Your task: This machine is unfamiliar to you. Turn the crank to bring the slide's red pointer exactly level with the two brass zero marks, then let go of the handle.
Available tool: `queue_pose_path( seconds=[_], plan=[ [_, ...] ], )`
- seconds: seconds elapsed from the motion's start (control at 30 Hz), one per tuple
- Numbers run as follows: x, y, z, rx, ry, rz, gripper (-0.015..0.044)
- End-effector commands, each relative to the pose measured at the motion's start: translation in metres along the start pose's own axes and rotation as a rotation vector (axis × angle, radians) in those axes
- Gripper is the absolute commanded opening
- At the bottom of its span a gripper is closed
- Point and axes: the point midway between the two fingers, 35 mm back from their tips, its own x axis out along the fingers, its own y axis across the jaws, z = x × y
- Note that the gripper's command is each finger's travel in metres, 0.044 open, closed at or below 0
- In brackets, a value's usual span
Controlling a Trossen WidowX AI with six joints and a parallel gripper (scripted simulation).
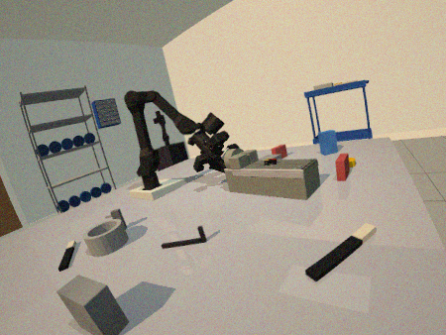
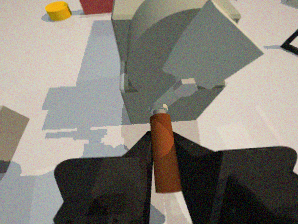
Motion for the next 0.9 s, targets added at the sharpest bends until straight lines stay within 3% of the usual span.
queue_pose_path(
  seconds=[0.0,0.87],
  plan=[
    [-0.0036,0.0081,0.0031,-0.002,-0.007,0.020,0.0000],
    [-0.0110,0.0144,0.0098,-0.001,-0.007,0.021,0.0000]
  ],
)
